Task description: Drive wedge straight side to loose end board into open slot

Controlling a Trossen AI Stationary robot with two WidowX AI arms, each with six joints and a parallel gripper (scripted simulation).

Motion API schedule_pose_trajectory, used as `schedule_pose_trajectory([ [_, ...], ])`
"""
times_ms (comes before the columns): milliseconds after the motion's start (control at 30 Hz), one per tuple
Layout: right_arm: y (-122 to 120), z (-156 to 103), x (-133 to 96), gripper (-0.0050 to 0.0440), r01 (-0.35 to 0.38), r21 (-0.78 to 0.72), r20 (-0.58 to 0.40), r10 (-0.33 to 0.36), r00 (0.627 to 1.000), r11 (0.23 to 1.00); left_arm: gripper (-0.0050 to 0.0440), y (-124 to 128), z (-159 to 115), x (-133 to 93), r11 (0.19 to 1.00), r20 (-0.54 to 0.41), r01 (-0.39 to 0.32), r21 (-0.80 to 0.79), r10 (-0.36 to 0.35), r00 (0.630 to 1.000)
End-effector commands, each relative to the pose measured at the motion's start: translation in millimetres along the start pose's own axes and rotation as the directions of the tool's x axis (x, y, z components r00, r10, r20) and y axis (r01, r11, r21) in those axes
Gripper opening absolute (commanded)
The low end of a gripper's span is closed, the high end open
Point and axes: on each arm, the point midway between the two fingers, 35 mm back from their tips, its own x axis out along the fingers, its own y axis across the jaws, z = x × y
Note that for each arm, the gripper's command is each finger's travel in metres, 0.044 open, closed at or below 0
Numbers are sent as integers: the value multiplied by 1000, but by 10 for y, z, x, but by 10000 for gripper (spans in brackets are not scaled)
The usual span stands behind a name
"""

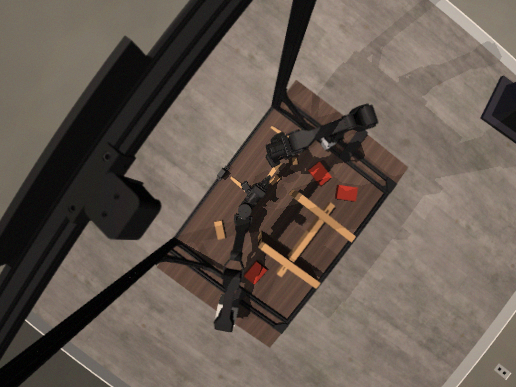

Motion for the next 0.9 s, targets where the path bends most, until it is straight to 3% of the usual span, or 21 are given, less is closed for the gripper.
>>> schedule_pose_trajectory([
  [0,21,8,-3,0,-4,-3,3,4,1000,1000,440,-10,-10,32,977,-36,-71,-201,65,997],
  [133,21,8,-3,0,-4,-3,3,4,1000,1000,440,1,-12,40,950,-49,-109,-294,99,994],
  [200,21,8,-3,0,-4,-3,3,4,1000,1000,440,16,-14,49,884,-68,-162,-439,147,987],
  [400,21,8,-3,0,-4,-3,3,4,1000,1000,440,45,-20,58,687,-106,-254,-680,251,962],
  [633,21,8,-3,0,-4,-3,3,4,1000,1000,440,68,-27,52,372,-143,-283,-884,361,921],
  [700,21,8,-3,0,-4,-3,3,4,1000,1000,440,68,-27,52,372,-143,-283,-884,361,921],
  [767,21,8,-3,0,-4,-3,3,4,1000,1000,440,74,-31,45,211,-157,-260,-942,405,901],
  [867,21,8,-3,0,-4,-3,3,4,1000,1000,440,78,-35,35,57,-173,-221,-974,452,875],
])
